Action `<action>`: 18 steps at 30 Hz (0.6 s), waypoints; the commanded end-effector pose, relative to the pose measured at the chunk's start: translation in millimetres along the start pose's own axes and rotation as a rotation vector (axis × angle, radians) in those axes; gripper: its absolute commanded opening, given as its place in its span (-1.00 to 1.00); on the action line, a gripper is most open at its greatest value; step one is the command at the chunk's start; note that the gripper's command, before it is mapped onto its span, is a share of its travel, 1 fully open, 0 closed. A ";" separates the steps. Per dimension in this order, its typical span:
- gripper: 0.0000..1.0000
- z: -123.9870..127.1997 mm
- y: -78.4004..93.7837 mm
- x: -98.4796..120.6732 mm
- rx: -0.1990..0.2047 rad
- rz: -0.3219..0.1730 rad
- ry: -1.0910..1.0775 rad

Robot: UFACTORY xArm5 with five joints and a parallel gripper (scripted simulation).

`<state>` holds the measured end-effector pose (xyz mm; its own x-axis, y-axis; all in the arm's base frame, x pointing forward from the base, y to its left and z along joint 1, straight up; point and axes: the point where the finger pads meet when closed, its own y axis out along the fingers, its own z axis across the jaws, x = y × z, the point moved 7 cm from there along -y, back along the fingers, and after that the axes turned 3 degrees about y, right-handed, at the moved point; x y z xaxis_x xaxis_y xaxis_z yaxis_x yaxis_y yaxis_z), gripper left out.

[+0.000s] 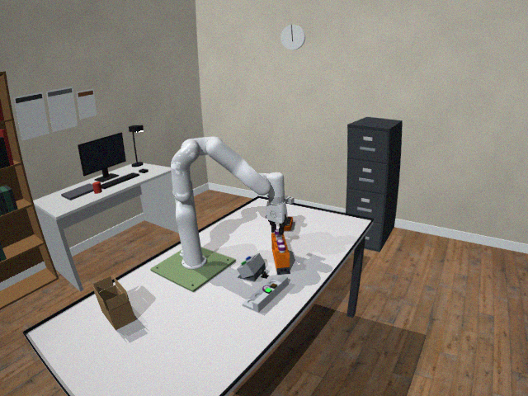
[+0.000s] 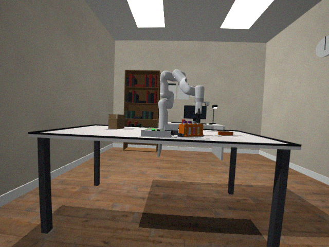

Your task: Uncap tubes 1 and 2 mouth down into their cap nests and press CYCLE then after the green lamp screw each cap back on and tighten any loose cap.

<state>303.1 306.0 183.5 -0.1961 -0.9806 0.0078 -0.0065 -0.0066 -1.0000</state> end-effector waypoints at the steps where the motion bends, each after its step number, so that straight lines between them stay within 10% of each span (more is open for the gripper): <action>1: -0.08 0.6 -2.5 -1.7 0.008 0.003 0.001; 18: -0.08 0.7 -2.9 -1.7 0.009 0.000 -0.677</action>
<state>303.6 306.7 184.9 0.2332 -0.9724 0.0036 -0.0047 -0.0048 -1.0000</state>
